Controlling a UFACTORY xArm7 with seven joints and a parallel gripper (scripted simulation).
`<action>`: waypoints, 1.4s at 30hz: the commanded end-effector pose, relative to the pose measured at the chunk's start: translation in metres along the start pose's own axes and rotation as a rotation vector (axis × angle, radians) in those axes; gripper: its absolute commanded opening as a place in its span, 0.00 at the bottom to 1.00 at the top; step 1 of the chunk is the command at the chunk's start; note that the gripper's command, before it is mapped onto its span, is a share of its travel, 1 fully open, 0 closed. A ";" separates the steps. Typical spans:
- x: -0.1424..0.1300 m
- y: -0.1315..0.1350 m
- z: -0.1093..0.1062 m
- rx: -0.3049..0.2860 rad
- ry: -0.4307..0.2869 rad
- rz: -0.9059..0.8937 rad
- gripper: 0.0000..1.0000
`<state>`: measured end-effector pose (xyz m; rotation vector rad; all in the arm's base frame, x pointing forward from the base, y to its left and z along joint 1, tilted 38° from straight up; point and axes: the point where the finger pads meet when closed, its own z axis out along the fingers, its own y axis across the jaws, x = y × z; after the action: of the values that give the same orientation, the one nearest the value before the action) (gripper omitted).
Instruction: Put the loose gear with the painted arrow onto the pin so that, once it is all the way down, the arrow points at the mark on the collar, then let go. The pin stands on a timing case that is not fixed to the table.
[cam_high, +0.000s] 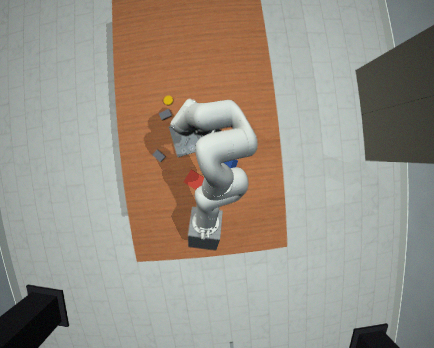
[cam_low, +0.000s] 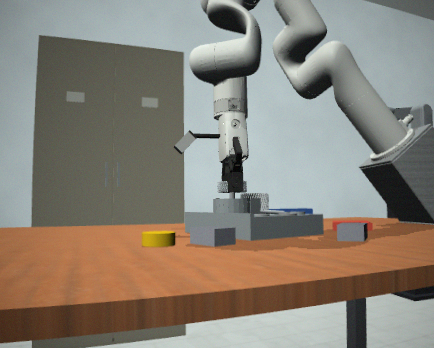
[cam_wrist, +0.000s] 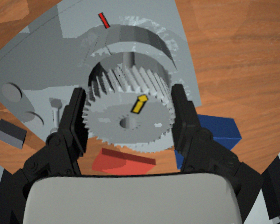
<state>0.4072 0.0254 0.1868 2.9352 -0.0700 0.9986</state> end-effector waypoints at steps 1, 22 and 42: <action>0.001 0.000 0.000 0.001 0.002 0.000 0.00; 0.001 0.000 0.000 0.001 0.002 0.000 0.00; 0.001 0.000 0.000 0.001 0.002 0.000 1.00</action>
<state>0.4075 0.0254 0.1865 2.9351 -0.0700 0.9989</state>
